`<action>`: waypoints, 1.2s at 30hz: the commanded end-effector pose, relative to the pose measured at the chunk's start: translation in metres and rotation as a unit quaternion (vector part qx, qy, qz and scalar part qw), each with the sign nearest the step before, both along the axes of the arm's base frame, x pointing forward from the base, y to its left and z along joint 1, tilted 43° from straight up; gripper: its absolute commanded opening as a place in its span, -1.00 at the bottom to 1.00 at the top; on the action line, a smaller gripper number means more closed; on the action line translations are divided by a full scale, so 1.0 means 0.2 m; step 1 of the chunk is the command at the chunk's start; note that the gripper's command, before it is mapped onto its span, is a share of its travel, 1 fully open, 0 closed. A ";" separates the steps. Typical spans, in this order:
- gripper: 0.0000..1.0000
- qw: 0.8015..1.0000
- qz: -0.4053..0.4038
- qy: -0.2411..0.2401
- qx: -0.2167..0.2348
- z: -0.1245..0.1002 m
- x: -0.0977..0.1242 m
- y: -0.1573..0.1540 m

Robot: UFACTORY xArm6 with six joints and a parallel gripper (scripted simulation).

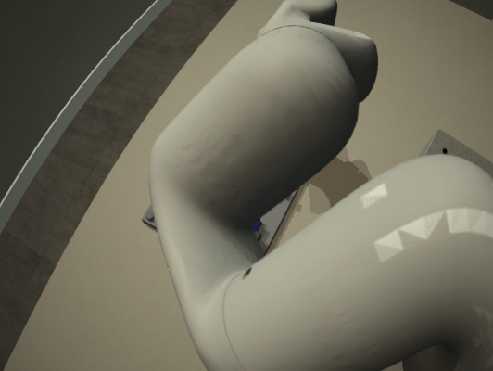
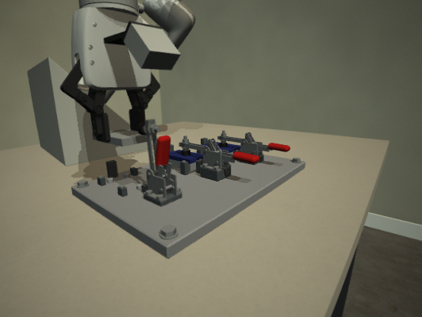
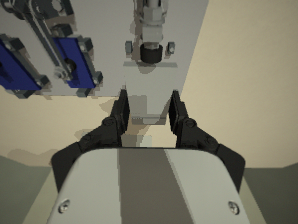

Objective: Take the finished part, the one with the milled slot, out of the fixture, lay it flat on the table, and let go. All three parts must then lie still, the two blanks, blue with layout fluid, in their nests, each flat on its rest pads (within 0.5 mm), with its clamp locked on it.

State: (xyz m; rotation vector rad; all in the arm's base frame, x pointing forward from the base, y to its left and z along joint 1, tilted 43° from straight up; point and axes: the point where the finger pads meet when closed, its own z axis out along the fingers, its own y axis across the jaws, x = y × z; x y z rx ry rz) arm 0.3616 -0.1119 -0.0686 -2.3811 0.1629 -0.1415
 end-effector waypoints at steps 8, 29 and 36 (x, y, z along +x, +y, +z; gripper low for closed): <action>-1.00 1.000 -0.001 -0.001 -0.001 0.03 -0.01 -0.03; -1.00 1.000 0.000 -0.001 -0.001 0.03 -0.01 -0.03; -1.00 1.000 0.000 -0.001 -0.001 0.03 -0.01 -0.03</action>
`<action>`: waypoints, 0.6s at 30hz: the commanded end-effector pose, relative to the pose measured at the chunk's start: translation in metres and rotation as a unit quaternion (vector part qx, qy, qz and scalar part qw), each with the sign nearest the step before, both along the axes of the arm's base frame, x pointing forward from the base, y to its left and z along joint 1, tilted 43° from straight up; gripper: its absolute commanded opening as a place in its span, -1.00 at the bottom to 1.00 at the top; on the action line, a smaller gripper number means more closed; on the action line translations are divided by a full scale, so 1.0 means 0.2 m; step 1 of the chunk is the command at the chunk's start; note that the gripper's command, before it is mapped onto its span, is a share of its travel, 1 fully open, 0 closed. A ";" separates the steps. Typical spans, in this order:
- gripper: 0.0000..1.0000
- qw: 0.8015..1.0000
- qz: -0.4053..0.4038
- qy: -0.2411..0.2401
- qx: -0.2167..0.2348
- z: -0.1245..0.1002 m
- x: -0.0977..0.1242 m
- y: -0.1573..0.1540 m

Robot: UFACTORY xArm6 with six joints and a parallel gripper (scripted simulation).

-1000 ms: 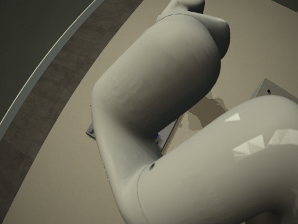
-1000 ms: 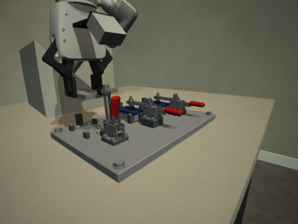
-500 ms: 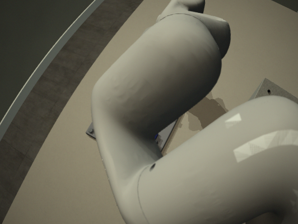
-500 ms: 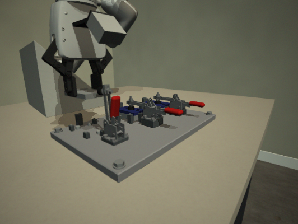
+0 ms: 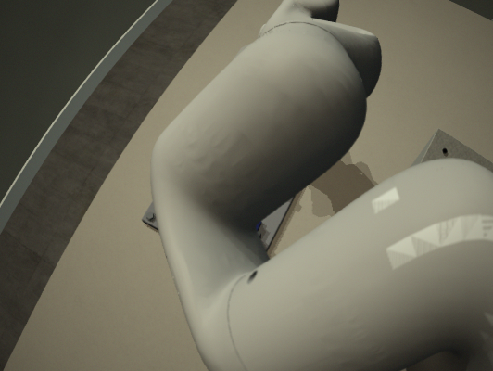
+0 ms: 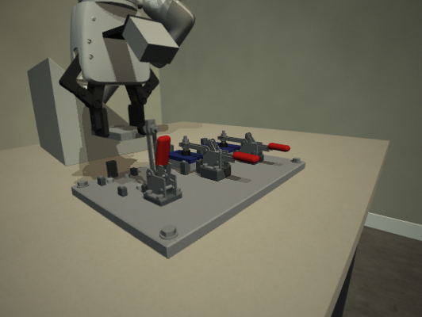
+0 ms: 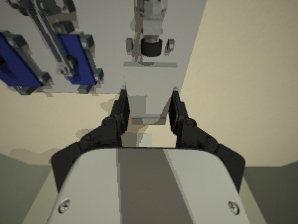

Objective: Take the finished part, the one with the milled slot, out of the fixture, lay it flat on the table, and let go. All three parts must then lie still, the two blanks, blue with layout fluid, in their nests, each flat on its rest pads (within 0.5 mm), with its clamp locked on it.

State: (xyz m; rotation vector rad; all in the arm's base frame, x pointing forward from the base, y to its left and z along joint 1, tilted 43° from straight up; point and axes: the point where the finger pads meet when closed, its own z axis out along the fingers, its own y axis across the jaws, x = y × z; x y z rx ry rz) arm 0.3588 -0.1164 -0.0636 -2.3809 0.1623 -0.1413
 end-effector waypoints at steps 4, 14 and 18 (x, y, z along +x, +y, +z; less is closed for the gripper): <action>-1.00 1.000 -0.001 -0.001 -0.001 0.00 0.00 -0.01; -1.00 1.000 -0.001 -0.001 -0.001 -0.02 0.00 -0.03; -1.00 1.000 -0.001 -0.001 -0.001 -0.03 0.00 -0.05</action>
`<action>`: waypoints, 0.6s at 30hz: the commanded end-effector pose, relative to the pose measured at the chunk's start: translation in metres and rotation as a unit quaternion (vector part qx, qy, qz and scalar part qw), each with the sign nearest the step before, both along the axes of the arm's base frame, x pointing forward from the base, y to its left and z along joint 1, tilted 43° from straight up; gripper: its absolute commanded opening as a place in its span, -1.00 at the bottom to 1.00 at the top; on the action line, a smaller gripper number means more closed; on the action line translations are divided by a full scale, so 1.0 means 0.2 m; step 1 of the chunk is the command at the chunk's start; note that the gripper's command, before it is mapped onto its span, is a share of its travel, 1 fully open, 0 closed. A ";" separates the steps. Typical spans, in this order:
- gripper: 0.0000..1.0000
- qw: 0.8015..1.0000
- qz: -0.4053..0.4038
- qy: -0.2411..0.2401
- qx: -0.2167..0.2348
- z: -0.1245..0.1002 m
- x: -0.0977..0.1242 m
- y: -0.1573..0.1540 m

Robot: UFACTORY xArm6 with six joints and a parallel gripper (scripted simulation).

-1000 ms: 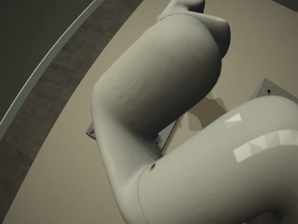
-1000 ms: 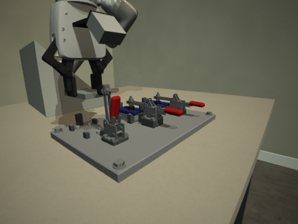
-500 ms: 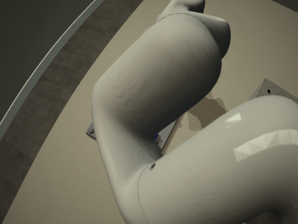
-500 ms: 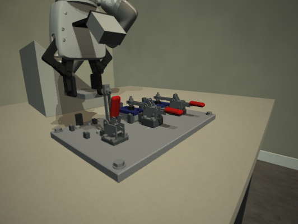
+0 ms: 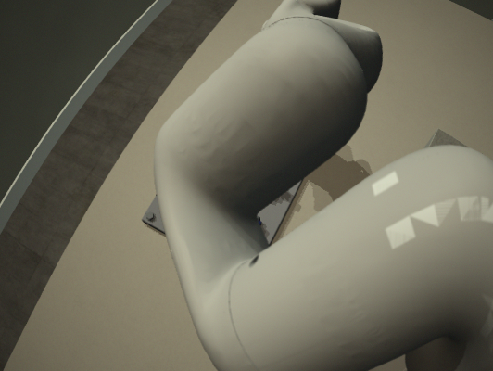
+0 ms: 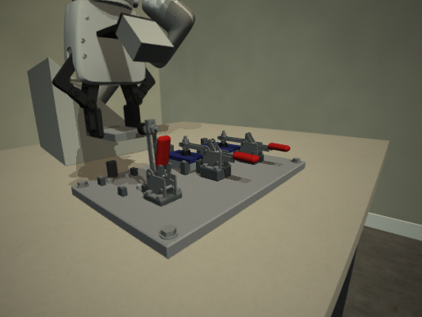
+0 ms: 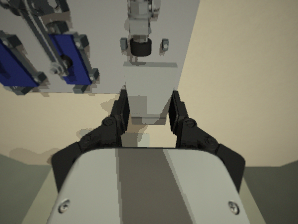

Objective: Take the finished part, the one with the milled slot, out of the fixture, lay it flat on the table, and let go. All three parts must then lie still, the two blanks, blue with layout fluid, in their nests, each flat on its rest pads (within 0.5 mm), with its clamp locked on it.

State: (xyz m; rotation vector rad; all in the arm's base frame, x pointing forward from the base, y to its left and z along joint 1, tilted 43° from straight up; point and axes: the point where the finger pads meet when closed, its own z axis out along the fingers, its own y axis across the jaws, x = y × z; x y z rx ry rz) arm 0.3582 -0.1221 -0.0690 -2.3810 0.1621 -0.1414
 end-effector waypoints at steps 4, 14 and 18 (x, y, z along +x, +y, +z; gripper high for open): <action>-1.00 1.000 -0.001 -0.001 -0.001 -0.03 0.00 -0.04; -1.00 1.000 -0.001 -0.001 -0.001 -0.08 0.00 -0.10; -1.00 1.000 -0.001 -0.001 -0.001 -0.11 -0.01 -0.13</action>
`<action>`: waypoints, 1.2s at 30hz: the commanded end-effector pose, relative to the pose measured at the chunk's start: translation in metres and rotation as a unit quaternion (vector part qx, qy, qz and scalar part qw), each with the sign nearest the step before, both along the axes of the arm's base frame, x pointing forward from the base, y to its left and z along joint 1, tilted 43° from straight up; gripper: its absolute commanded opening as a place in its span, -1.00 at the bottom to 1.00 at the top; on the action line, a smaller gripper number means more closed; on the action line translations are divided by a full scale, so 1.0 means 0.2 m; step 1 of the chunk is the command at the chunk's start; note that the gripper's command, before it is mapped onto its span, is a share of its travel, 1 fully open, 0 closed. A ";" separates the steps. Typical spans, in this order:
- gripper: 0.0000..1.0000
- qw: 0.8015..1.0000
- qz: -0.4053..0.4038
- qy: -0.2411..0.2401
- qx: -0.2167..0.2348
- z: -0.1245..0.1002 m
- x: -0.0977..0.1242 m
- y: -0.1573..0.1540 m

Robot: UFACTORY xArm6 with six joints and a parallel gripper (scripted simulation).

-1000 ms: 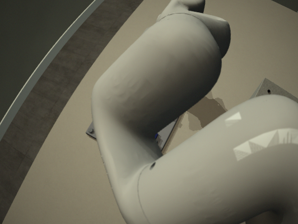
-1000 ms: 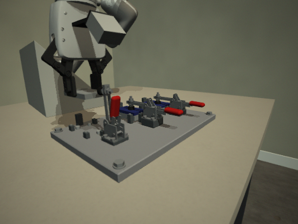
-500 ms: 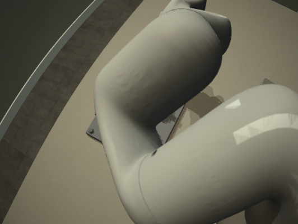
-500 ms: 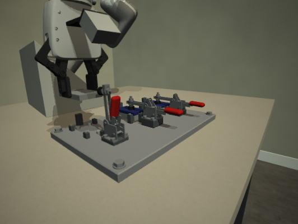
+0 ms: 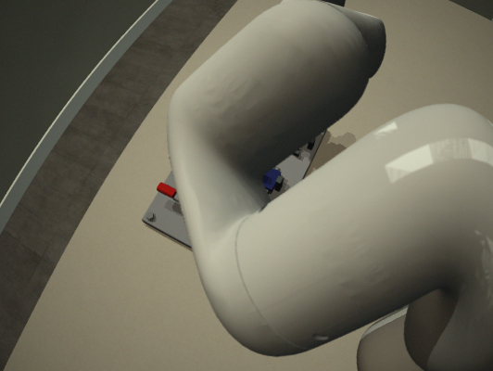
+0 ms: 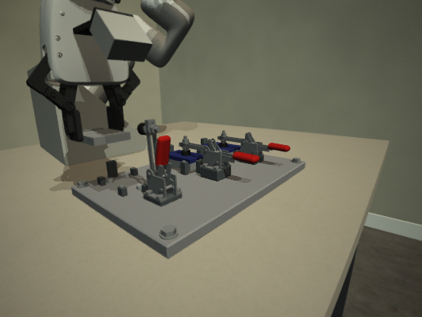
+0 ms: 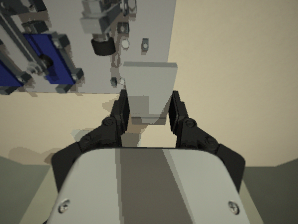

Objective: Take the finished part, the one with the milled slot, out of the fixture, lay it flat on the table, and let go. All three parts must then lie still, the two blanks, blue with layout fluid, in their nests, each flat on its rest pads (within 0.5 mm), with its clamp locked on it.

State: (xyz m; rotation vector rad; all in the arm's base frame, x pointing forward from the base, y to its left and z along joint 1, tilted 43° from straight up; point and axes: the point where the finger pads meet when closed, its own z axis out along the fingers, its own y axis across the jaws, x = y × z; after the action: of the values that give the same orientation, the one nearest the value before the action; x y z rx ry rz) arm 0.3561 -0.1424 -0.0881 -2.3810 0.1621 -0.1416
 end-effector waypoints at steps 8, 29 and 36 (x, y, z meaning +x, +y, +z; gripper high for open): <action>-1.00 1.000 -0.001 -0.001 -0.001 -0.09 -0.01 -0.10; -1.00 1.000 -0.001 -0.001 -0.001 -0.22 -0.02 -0.24; -1.00 1.000 -0.001 -0.001 -0.001 -0.25 -0.02 -0.28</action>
State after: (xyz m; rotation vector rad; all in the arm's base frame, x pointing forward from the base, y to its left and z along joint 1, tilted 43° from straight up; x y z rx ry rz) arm 0.3506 -0.1939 -0.1373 -2.3804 0.1624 -0.1413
